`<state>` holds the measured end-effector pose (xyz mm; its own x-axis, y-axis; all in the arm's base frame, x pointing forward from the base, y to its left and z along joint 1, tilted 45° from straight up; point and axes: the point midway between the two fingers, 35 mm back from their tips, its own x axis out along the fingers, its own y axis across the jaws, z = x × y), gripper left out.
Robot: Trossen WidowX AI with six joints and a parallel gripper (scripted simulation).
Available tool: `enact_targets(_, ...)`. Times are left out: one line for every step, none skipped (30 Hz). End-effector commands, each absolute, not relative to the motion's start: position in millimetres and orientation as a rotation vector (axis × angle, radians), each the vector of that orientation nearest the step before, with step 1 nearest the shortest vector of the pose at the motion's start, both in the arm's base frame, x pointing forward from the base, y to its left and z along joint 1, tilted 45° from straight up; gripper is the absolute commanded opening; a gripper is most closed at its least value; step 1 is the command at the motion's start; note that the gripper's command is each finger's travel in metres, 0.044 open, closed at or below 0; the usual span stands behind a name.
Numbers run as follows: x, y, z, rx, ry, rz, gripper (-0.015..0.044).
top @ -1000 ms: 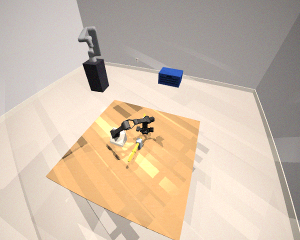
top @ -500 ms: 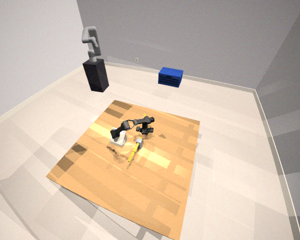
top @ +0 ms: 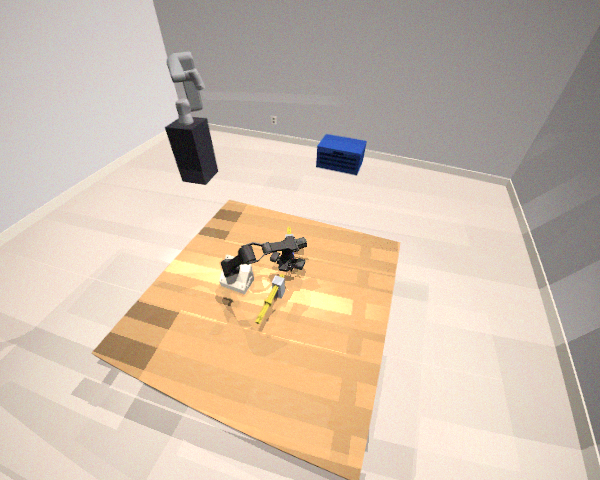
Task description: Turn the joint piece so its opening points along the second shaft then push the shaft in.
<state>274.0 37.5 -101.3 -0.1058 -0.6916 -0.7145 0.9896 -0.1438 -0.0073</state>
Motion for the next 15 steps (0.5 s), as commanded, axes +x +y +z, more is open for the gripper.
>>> enact_targets(272.8, 37.3, -101.7, 0.700, 0.583, -1.624, 0.0000)
enact_targets(272.8, 37.4, -101.8, 0.702, 0.582, -1.624, 0.0000)
enact_targets(272.8, 37.4, -101.8, 0.702, 0.582, -1.624, 0.0000)
enact_targets(272.8, 37.4, -101.8, 0.702, 0.582, -1.624, 0.0000)
enact_targets(272.8, 37.4, -101.8, 0.702, 0.582, -1.624, 0.0000)
enact_targets(273.4, 37.4, -101.6, 0.692, 0.587, -1.620, 0.0000)
enact_targets(273.4, 37.4, -101.6, 0.692, 0.587, -1.620, 0.0000)
enact_targets(273.4, 37.4, -101.6, 0.692, 0.587, -1.620, 0.0000)
enact_targets(273.4, 37.4, -101.6, 0.692, 0.587, -1.620, 0.0000)
enact_targets(273.4, 37.4, -101.6, 0.692, 0.587, -1.620, 0.0000)
enact_targets(273.4, 37.4, -101.6, 0.692, 0.587, -1.620, 0.0000)
enact_targets(273.4, 37.4, -101.6, 0.692, 0.587, -1.620, 0.0000)
enact_targets(273.4, 37.4, -101.6, 0.692, 0.587, -1.620, 0.0000)
enact_targets(273.4, 37.4, -101.6, 0.692, 0.587, -1.620, 0.0000)
enact_targets(273.4, 37.4, -101.6, 0.692, 0.587, -1.620, 0.0000)
